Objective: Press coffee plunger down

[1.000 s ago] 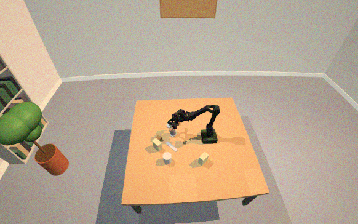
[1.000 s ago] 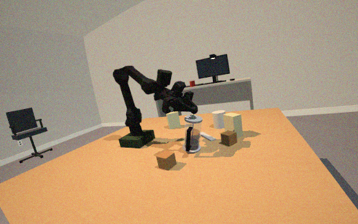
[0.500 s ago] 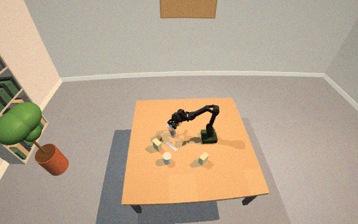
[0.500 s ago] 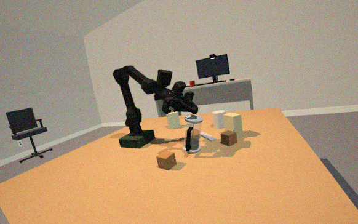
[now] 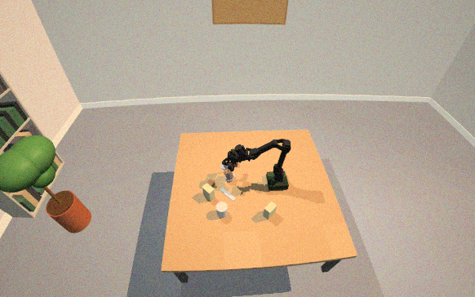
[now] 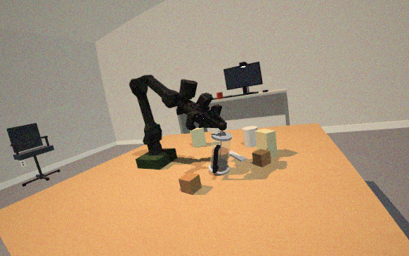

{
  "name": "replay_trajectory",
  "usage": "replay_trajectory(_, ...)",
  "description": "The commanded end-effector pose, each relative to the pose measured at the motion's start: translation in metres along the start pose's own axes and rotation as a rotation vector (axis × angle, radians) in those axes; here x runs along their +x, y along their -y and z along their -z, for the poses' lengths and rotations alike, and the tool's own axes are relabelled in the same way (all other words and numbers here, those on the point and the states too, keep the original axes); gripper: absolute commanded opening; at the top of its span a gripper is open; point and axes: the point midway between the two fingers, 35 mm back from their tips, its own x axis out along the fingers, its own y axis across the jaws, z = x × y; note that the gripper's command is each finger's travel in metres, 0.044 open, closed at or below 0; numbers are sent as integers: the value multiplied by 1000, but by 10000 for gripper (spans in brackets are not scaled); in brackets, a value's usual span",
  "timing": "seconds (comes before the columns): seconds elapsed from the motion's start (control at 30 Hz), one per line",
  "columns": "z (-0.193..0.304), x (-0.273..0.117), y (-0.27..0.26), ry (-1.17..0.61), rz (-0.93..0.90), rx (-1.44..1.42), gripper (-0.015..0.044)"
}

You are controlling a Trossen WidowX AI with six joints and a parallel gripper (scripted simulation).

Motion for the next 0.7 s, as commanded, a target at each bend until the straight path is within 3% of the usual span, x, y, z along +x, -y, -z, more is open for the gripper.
replay_trajectory(0.0,6,3,0,-22,-1,-10,125)
replay_trajectory(0.67,5,5,0,-21,-1,-10,125)
